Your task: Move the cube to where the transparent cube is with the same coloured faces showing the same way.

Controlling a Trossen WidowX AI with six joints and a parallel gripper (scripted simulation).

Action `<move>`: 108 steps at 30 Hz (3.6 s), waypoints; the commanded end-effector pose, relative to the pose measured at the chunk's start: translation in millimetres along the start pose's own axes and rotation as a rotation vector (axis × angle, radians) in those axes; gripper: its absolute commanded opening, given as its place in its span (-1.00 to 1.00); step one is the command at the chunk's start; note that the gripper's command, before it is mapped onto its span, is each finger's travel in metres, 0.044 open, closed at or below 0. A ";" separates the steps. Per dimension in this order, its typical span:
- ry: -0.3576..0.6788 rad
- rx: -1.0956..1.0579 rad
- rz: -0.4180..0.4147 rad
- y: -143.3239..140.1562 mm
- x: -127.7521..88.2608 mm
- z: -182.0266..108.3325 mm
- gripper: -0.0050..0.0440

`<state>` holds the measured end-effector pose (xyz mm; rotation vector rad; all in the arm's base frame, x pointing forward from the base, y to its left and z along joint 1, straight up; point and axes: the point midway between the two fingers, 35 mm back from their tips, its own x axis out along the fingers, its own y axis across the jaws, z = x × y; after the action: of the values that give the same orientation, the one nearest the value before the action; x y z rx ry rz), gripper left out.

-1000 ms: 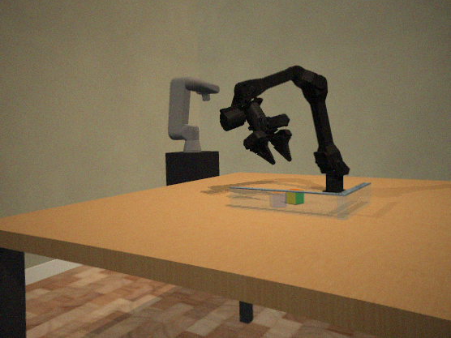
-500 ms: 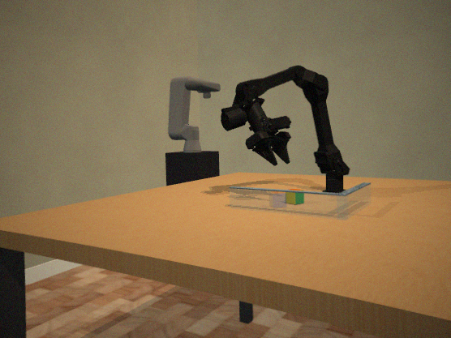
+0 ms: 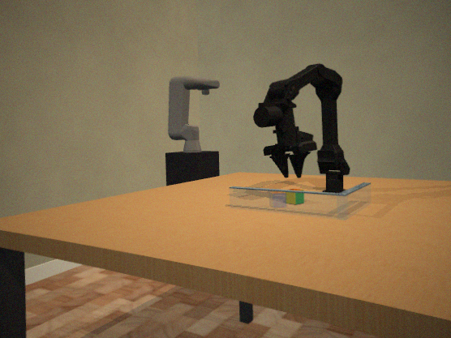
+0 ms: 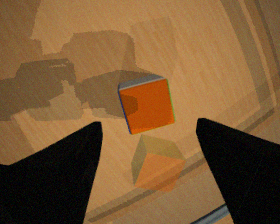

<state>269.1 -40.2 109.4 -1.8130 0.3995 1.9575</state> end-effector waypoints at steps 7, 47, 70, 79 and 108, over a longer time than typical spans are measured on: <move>0.108 -0.328 0.094 -10.3 -0.4 3.5 0.35; 0.107 -0.328 0.094 -7.0 47.4 -3.1 0.35; 0.107 -0.328 0.094 -5.4 63.0 -4.0 0.03; 0.107 -0.328 0.094 -5.6 62.0 -4.1 -0.36; 0.111 -0.257 0.090 -15.4 -65.5 10.1 -0.80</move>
<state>268.0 -28.9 166.7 -2.0921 0.2281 2.1168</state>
